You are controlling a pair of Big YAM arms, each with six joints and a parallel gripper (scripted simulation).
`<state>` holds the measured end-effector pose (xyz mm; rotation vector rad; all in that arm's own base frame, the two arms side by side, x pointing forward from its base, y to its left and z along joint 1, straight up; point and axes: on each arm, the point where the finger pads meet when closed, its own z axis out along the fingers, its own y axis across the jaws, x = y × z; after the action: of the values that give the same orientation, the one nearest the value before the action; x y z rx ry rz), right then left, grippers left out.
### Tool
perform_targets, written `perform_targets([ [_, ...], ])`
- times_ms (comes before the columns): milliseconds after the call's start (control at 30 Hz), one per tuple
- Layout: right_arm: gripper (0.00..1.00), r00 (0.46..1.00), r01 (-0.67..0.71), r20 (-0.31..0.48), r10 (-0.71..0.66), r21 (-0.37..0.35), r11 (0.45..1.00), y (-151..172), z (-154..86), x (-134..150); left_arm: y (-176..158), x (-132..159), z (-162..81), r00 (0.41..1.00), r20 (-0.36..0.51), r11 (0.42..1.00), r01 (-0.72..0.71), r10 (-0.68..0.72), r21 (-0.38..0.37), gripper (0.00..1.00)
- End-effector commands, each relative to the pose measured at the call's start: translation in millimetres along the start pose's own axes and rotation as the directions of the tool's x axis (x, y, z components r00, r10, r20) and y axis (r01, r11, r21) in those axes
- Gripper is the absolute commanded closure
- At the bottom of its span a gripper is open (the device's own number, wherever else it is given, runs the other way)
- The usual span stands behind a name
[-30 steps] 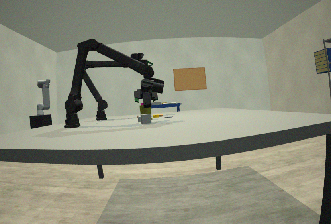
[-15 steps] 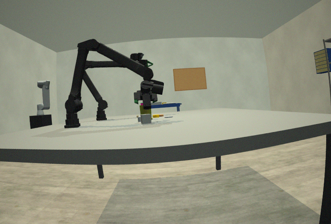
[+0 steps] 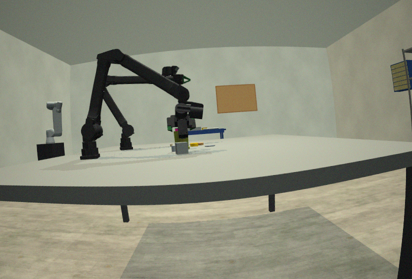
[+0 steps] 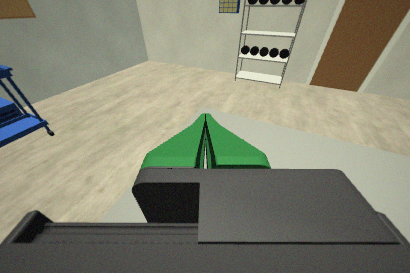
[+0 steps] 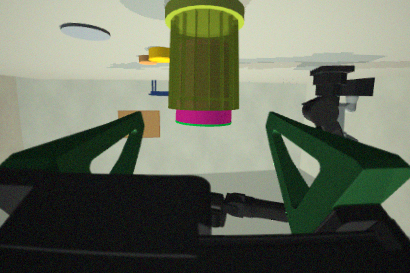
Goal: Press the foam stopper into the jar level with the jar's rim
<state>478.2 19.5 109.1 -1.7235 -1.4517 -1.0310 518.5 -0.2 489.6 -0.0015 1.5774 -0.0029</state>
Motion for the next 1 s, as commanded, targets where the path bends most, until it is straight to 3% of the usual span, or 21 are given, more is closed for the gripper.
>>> perform_targets([
  [0,0.02,1.000,0.027,0.002,-0.027,-0.012,1.000,2.5,3.5,19.1,-2.0,-31.8,3.2,0.998,0.062,1.000,-0.012,0.012,0.003,1.00],
  [200,0.02,1.000,0.029,0.004,-0.029,-0.024,0.999,10.1,5.3,17.4,-2.0,-31.8,3.2,0.998,0.062,1.000,-0.012,0.012,0.003,1.00],
  [667,0.02,1.000,0.013,-0.002,-0.013,-0.004,1.000,2.4,37.3,13.1,-2.0,-31.8,3.2,0.998,0.062,1.000,-0.012,0.012,0.003,1.00],
  [767,0.02,1.000,0.016,-0.002,-0.016,-0.018,1.000,9.9,33.4,12.4,-2.0,-31.8,3.2,0.998,0.062,1.000,-0.012,0.012,0.003,1.00],
  [967,0.02,1.000,-0.012,-0.003,0.012,0.009,1.000,1.2,54.8,1.9,-2.0,-31.8,3.2,0.998,0.062,1.000,-0.012,0.012,0.003,1.00],
])
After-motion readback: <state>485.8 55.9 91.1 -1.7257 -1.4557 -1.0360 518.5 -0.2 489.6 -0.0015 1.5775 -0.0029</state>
